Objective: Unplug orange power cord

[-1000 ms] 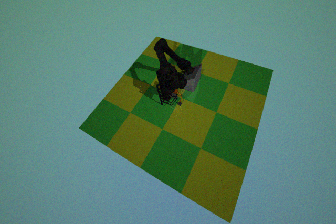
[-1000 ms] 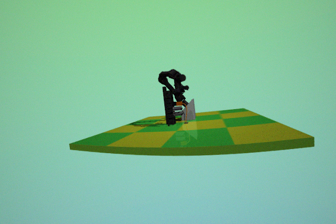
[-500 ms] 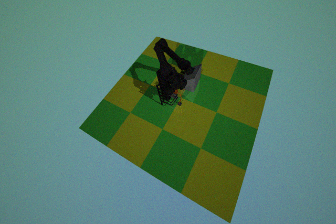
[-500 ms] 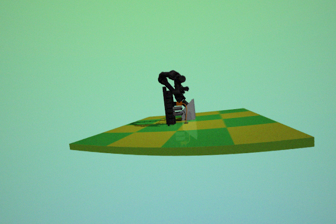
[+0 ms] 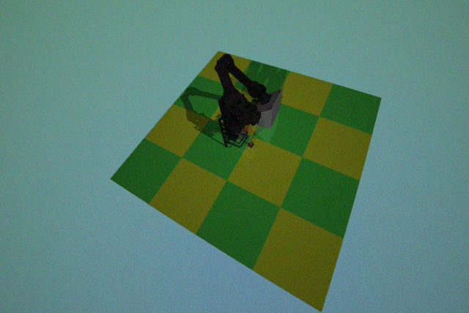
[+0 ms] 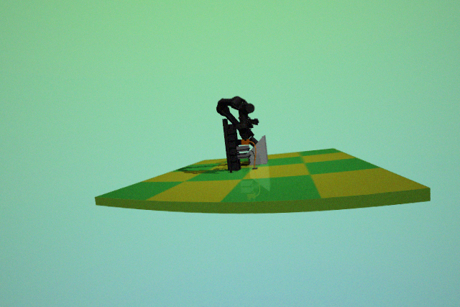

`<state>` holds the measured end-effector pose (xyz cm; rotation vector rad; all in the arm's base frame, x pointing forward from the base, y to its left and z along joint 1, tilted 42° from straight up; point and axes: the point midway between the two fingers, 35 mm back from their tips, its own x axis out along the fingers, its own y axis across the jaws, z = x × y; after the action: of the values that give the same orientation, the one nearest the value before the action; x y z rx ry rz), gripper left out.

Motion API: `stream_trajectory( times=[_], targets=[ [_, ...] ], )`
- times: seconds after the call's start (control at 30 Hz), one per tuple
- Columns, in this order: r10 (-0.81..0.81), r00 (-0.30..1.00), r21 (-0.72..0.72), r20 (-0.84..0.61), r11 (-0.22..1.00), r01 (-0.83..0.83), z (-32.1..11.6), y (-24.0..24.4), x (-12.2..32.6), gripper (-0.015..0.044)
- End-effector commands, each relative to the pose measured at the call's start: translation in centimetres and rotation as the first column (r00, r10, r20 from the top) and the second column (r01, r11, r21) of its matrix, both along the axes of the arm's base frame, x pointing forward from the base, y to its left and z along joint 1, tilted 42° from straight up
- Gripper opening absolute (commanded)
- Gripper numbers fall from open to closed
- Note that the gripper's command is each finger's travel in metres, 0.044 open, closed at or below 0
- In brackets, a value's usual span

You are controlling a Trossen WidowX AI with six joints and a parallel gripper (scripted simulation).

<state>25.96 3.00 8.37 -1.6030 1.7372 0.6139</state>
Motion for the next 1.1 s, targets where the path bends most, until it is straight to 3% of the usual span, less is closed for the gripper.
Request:
stream_trajectory(
  times=[0.0, 1.03, 1.07],
  targets=[
    [0.002, 1.000, 0.008, 0.001, 1.000, -0.002, -0.6, 0.9, 0.3, 0.0000],
    [0.005, 1.000, 0.009, 0.003, 1.000, -0.005, -3.4, 5.0, 1.1, 0.0000],
    [0.005, 1.000, 0.008, 0.003, 1.000, -0.005, -3.3, 4.8, 1.1, 0.0026]
  ],
)
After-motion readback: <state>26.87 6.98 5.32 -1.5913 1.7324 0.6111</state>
